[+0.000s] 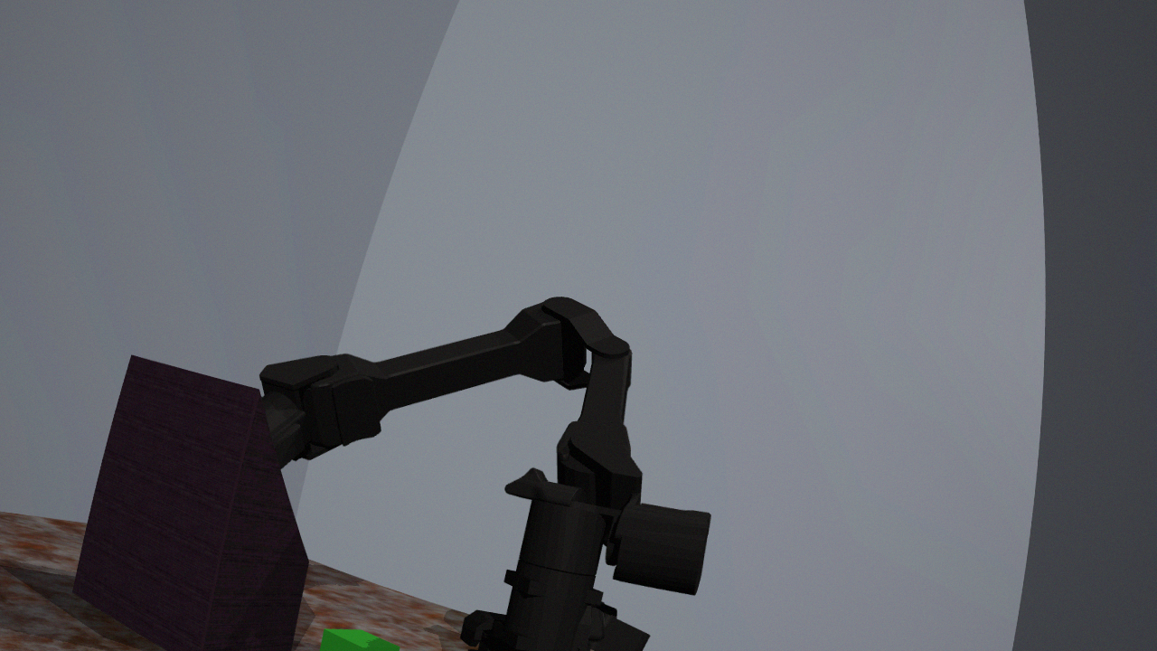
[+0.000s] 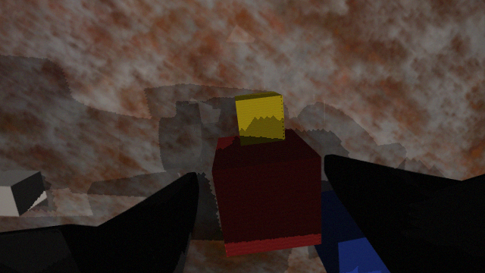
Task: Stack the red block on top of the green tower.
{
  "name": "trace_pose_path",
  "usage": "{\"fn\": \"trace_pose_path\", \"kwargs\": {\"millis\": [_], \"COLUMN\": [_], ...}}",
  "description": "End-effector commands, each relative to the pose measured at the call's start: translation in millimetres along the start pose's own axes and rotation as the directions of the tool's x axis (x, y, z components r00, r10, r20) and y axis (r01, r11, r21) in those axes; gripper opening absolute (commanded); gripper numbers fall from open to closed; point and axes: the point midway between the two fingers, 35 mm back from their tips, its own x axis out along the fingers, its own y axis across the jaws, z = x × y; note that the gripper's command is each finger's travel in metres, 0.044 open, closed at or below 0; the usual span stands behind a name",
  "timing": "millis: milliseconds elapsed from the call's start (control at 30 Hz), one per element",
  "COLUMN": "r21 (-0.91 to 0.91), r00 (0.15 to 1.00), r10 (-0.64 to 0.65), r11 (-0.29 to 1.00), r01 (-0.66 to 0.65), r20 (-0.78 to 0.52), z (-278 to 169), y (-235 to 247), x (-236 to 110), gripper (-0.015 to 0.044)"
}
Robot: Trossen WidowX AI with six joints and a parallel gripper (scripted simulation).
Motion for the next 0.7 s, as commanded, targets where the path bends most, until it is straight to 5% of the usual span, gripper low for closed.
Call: {"fn": "trace_pose_path", "kwargs": {"millis": [0, 100, 333, 467, 667], "r21": [0.003, 0.003, 0.003, 0.003, 0.003], "r00": [1.0, 1.0, 1.0, 1.0, 1.0], "r10": [0.005, 0.005, 0.005, 0.004, 0.003], "r11": [1.0, 1.0, 1.0, 1.0, 1.0], "r01": [-0.005, -0.005, -0.005, -0.004, -0.003], "r20": [-0.002, -0.002, -0.002, -0.002, -0.003], "z": [-1.1, -1.1, -1.1, -0.7, 0.1], "y": [0.4, 0.4, 0.4, -0.1, -0.7], "x": [0.7, 0.7, 0.7, -7.6, -36.6], "gripper": [0.023, 0.0151, 0.0105, 0.0, 0.0]}}
